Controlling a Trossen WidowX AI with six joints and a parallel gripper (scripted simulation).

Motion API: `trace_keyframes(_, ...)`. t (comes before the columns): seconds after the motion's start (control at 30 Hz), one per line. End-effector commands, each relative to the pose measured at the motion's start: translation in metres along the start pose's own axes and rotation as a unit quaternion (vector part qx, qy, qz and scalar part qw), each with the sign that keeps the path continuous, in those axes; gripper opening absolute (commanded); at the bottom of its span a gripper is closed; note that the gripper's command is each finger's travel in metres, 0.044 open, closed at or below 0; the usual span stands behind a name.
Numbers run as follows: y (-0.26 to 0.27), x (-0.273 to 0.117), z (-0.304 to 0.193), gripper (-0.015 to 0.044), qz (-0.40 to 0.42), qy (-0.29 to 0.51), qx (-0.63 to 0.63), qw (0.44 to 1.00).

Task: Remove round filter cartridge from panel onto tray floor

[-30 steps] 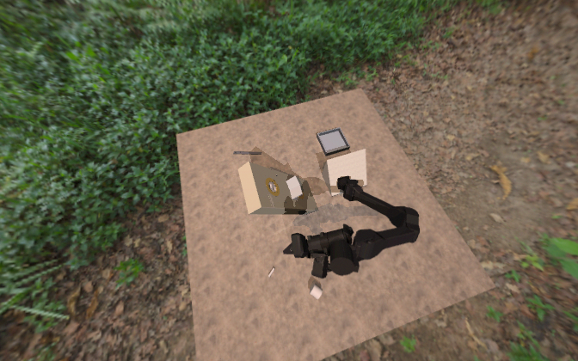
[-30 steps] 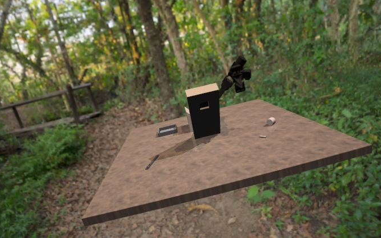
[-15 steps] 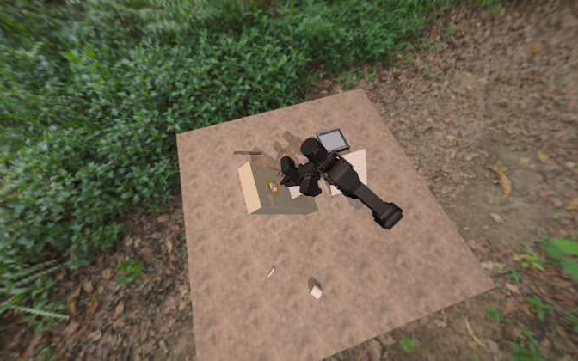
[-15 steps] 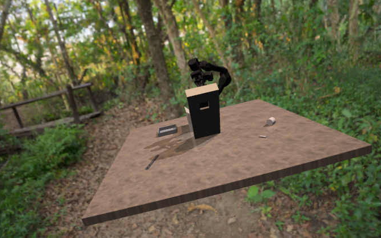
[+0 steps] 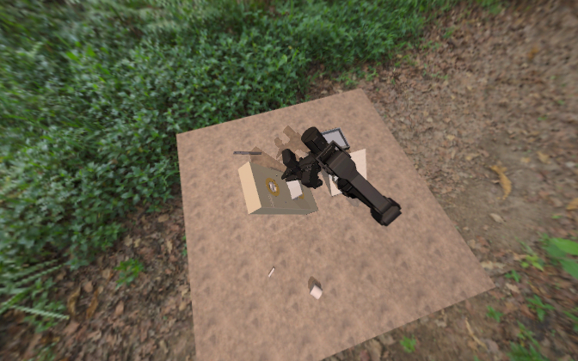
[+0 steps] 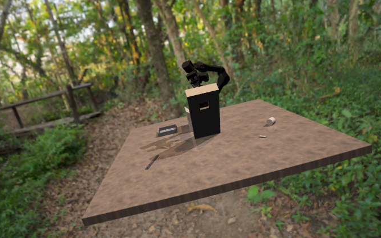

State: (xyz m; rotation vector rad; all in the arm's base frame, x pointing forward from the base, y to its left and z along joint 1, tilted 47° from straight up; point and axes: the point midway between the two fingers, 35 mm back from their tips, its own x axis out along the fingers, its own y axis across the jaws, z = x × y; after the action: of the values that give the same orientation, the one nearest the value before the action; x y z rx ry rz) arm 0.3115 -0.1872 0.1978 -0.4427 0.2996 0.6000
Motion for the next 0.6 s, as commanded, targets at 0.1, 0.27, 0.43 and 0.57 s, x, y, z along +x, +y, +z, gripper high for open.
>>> trace_keyframes(0.1, 0.001, 0.011, -0.001, 0.0088, 0.002, 0.000, 0.002, 1.000)
trace_keyframes(0.27, 0.001, 0.019, -0.001, 0.0088, 0.003, 0.000, 0.002, 1.000)
trace_keyframes(0.43, 0.001, 0.027, -0.001, 0.0088, 0.003, 0.000, 0.002, 1.000)
trace_keyframes(0.57, 0.001, 0.033, 0.000, 0.0088, 0.002, 0.000, 0.002, 1.000)
